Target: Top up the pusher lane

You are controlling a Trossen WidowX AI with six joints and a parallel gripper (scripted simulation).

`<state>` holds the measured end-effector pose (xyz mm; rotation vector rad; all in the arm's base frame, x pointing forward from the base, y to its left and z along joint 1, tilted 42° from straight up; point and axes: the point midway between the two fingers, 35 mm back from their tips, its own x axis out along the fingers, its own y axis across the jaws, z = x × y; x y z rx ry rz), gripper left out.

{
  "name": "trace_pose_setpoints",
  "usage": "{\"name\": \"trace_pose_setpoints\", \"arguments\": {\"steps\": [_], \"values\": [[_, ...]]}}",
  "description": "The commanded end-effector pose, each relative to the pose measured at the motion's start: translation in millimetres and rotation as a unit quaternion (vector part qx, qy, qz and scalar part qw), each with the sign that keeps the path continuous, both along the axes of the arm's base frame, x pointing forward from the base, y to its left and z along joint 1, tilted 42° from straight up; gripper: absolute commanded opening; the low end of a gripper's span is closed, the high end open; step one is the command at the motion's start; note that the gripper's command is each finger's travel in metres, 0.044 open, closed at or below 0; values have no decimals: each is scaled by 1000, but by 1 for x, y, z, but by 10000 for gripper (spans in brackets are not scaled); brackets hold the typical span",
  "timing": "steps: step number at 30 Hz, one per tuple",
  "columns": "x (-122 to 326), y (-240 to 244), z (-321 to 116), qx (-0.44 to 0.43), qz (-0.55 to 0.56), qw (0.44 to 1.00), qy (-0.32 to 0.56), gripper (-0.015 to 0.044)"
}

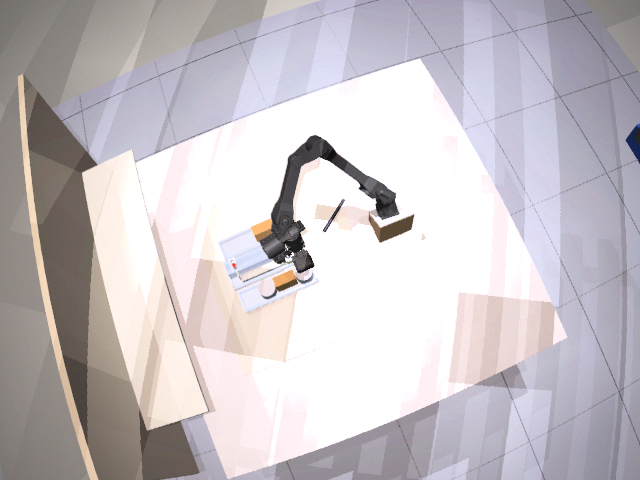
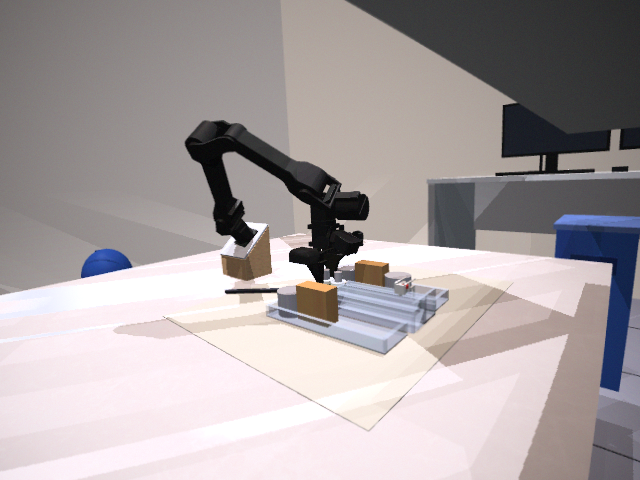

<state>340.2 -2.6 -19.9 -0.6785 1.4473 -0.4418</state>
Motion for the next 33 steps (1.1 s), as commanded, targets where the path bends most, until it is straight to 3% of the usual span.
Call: {"name": "trace_pose_setpoints", "arguments": {"steps": [1, 33], "values": [[2, -1, 0, -2, 2, 1000, -6, 0], [-3, -2, 0, -2, 2, 1000, -6, 0]]}}
